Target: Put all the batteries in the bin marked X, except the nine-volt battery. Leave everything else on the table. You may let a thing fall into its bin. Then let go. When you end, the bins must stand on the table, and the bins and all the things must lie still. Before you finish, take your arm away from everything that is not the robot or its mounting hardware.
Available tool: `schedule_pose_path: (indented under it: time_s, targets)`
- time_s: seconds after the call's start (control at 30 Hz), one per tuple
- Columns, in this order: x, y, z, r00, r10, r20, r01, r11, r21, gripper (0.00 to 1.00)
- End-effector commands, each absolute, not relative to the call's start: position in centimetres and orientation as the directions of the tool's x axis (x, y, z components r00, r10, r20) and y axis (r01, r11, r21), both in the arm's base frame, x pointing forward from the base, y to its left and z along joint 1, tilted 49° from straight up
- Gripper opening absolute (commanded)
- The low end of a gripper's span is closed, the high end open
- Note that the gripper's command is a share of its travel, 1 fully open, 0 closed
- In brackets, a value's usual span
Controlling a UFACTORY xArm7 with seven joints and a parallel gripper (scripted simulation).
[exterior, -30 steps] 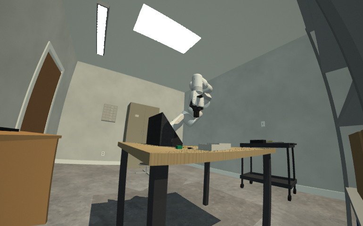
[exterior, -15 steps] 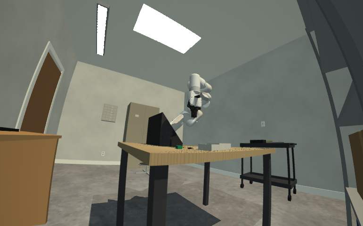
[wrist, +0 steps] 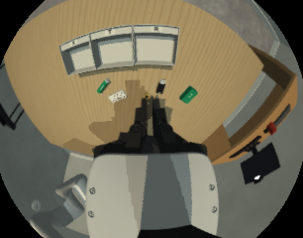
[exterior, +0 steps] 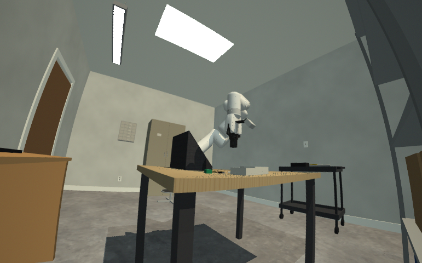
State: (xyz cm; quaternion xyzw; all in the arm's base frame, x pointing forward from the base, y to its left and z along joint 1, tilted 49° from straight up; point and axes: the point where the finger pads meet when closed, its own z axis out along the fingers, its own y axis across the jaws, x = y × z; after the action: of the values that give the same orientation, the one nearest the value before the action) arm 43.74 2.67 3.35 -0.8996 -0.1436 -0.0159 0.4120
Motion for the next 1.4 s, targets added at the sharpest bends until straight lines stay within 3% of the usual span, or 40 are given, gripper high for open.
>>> schedule_pose_path:
  time_s: [0.0, 0.23, 1.37]
  targets:
    - [46.5, 4.5, 1.6, 0.958, 0.243, 0.154, 0.276, -0.624, -0.731, 0.07]
    - [50.2, 8.2, -0.9, 0.958, 0.243, 0.154, 0.276, -0.624, -0.731, 0.07]
    - [49.7, 12.1, -4.4, 0.958, 0.243, 0.154, 0.276, -0.624, -0.731, 0.07]
